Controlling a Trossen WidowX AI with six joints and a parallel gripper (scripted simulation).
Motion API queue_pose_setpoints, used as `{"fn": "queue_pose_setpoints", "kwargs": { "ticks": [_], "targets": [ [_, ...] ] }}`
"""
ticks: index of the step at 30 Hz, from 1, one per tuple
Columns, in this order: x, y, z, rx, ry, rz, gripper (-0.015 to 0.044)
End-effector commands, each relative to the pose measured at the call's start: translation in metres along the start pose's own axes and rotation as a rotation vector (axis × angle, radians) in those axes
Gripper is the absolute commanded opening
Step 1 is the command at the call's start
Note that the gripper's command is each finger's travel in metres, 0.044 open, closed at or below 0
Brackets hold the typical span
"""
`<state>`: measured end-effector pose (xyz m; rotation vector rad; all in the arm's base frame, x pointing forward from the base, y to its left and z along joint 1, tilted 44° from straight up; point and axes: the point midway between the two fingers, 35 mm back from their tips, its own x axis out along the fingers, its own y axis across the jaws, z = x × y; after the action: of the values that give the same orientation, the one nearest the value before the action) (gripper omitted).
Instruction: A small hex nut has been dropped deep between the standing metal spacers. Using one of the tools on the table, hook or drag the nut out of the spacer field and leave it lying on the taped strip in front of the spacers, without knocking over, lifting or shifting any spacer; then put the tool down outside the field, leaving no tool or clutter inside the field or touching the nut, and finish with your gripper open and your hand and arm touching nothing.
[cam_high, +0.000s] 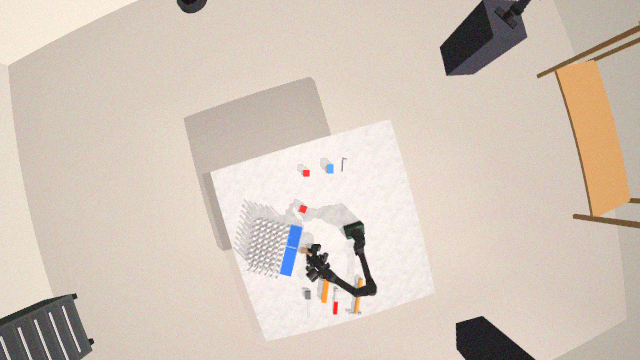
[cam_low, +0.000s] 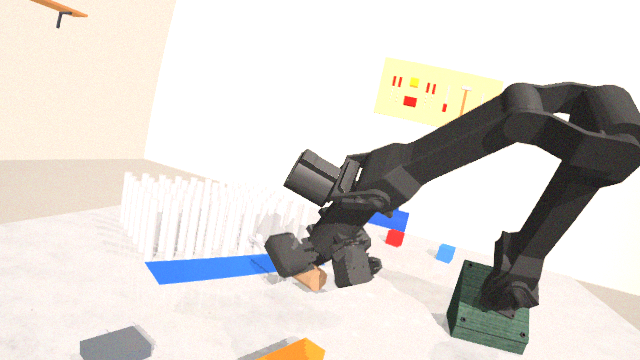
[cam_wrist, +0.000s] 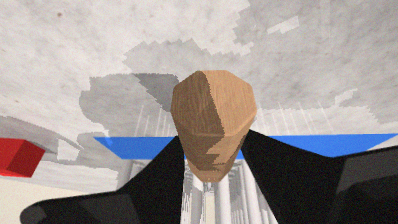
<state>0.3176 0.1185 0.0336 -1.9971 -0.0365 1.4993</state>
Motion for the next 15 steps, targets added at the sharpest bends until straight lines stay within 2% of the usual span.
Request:
{"fn": "queue_pose_setpoints", "kwargs": {
  "ticks": [1, 15],
  "targets": [
    [0.0001, -0.0034, -0.0063, -0.008, 0.011, -0.008, 0.0000],
    [0.0047, -0.0035, -0.0136, -0.009, 0.012, -0.008, 0.0000]
  ]
}}
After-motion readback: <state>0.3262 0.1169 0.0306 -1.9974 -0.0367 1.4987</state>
